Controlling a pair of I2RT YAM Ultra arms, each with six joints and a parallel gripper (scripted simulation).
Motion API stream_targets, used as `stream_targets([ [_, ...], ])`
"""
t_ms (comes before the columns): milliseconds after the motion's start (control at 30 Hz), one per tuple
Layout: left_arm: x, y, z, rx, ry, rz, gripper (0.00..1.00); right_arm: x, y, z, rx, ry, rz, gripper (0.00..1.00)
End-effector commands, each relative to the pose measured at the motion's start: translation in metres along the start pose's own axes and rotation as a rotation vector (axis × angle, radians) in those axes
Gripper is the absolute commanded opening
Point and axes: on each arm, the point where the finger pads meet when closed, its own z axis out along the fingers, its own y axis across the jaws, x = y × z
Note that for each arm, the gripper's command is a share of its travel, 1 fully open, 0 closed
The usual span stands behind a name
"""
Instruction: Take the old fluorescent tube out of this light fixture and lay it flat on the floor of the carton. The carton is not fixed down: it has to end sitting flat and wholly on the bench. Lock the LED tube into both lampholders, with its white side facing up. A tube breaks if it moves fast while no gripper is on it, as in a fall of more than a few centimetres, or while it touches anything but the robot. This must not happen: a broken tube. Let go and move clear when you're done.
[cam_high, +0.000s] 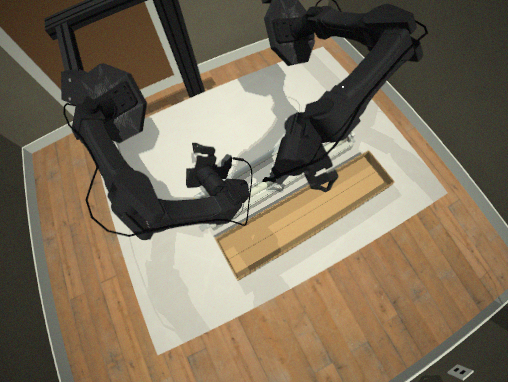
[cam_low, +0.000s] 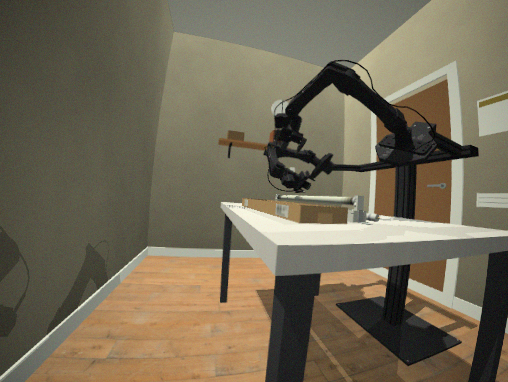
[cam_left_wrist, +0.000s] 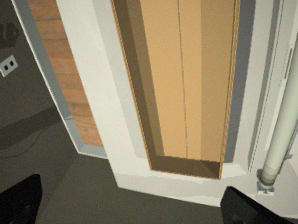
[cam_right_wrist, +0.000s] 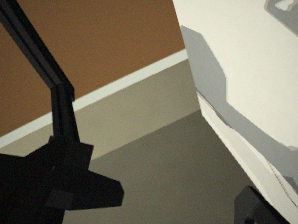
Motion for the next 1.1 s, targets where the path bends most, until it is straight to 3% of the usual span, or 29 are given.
stream_targets([
  [0,0.001,0.003,-0.004,-0.007,-0.005,-0.007,1.00,0.001,0.002,-0.002,0.004,-0.003,-0.004,1.00],
  [533,0.001,0.003,-0.004,-0.007,-0.005,-0.007,1.00,0.001,0.002,-0.002,0.004,-0.003,-0.004,1.00],
  [567,0.000,0.009,-0.015,-0.028,-0.022,-0.021,1.00,-0.002,0.006,-0.003,0.004,-0.012,-0.013,1.00],
  [600,0.000,0.009,-0.015,-0.028,-0.022,-0.021,0.49,-0.002,0.006,-0.003,0.004,-0.012,-0.013,1.00],
  [1067,0.000,0.009,-0.015,-0.028,-0.022,-0.021,0.49,-0.002,0.006,-0.003,0.004,-0.012,-0.013,1.00],
])
